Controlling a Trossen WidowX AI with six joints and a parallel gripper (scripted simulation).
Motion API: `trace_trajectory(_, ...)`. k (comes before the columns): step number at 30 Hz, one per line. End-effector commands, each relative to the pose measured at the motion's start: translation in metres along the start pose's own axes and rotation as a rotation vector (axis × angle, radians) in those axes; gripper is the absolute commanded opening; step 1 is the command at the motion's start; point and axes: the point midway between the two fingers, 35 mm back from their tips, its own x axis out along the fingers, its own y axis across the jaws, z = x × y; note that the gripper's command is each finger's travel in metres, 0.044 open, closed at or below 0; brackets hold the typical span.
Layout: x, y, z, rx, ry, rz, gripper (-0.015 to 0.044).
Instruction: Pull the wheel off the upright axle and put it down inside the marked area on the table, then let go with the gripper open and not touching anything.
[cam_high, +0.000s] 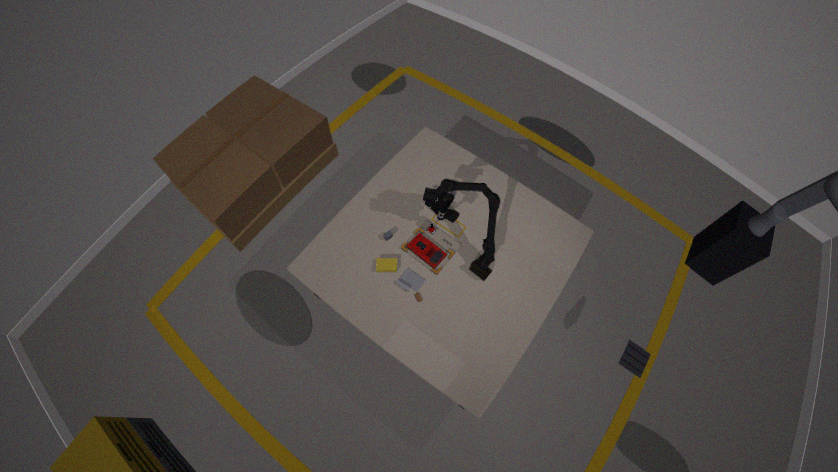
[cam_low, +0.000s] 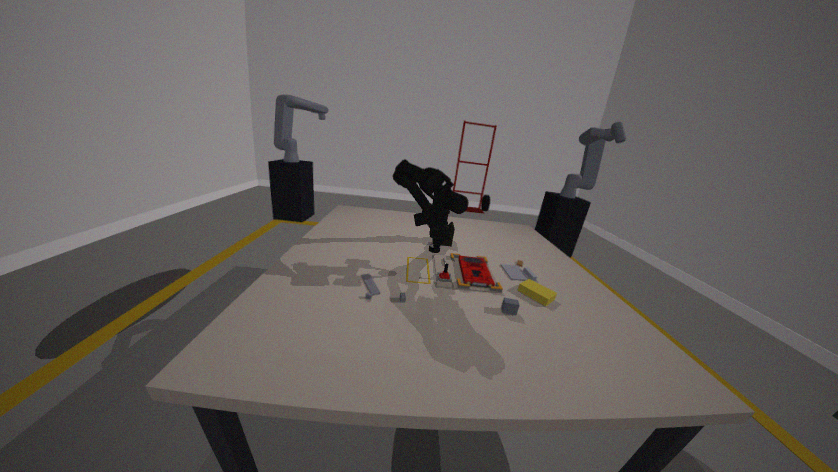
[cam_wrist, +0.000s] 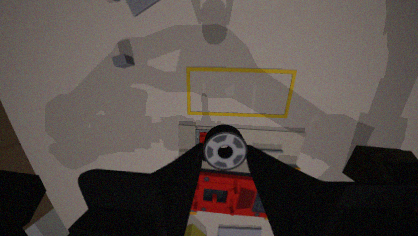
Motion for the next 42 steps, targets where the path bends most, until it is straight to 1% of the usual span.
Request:
trace_trajectory(1, 0.001, -0.008, 0.012, -0.007, -0.006, -0.008, 0.0000)
trace_trajectory(13, -0.001, -0.031, 0.045, -0.006, -0.007, -0.010, 0.0000)
trace_trajectory(18, 0.002, -0.032, 0.047, -0.006, -0.007, -0.010, 0.0000)
trace_trajectory(27, 0.020, -0.032, 0.047, -0.006, -0.007, -0.010, 0.0000)
trace_trajectory(31, 0.033, -0.031, 0.046, -0.006, -0.005, -0.009, 0.0000)
trace_trajectory(42, 0.087, -0.031, 0.047, -0.005, -0.007, -0.008, 0.0000)
